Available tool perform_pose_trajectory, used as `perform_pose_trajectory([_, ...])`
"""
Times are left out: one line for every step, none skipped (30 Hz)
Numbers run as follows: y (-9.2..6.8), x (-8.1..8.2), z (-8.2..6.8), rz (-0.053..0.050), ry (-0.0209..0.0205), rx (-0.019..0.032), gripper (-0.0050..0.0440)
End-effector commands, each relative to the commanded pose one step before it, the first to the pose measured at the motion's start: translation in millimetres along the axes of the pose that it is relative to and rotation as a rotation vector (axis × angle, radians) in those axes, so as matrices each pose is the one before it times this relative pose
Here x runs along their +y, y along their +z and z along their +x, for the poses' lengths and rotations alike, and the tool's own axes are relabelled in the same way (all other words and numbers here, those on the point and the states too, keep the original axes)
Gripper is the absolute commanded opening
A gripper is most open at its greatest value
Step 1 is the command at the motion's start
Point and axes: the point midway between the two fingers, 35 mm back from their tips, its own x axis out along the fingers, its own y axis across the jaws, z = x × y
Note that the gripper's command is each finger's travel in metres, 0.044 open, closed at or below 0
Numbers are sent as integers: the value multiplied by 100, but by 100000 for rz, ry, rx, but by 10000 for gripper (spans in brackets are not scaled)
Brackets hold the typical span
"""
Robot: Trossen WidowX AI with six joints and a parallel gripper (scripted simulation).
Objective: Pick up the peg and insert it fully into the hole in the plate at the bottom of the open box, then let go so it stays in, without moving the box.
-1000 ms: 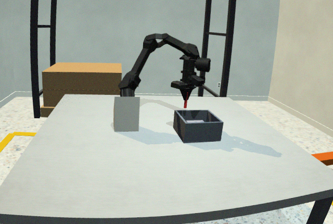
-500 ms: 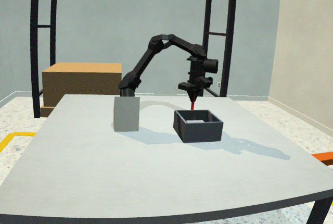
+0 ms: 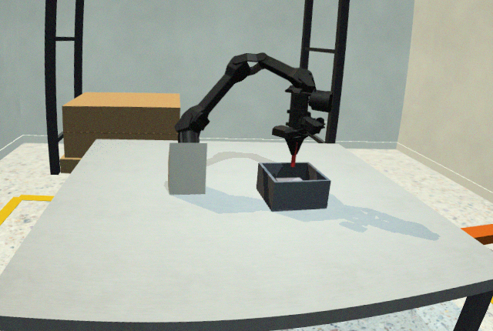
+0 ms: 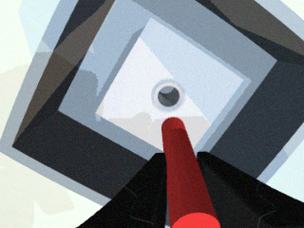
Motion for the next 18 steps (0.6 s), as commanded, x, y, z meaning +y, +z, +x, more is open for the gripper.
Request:
perform_pose_trajectory([555, -90, 270, 39, -86, -29, 0])
perform_pose_trajectory([-20, 5, 178, 1, -1, -3, 0])
perform_pose_trajectory([-23, 4, 236, 1, -1, -3, 0])
perform_pose_trajectory([-25, 3, 310, 1, -1, -2, 0])
perform_pose_trajectory([-13, 5, 311, 0, 0, 0, 0])
perform_pose_trajectory([2, 9, 341, -1, 1, 2, 0])
perform_pose_trajectory([16, 12, 383, -1, 2, 4, 0])
perform_pose_trajectory([0, 0, 0, 0, 0, 0, 0])
perform_pose_trajectory([0, 0, 0, 0, 0, 0, 0])
perform_pose_trajectory([5, 6, 358, 0, 0, 1, 0])
perform_pose_trajectory([0, 2, 346, 0, 0, 0, 0])
perform_pose_trajectory([-4, -4, 300, 0, 0, 1, 0])
perform_pose_trajectory([-9, -11, 263, 0, 0, 1, 0])
perform_pose_trajectory([-13, -16, 246, 0, 0, 0, 0])
perform_pose_trajectory([-16, -20, 265, 0, 1, 1, 0])
perform_pose_trajectory([-13, -15, 192, 0, 1, 2, 0])
perform_pose_trajectory([4, 2, 66, 0, 0, 1, 0])
perform_pose_trajectory([13, 4, 1, 0, 0, 0, 0])
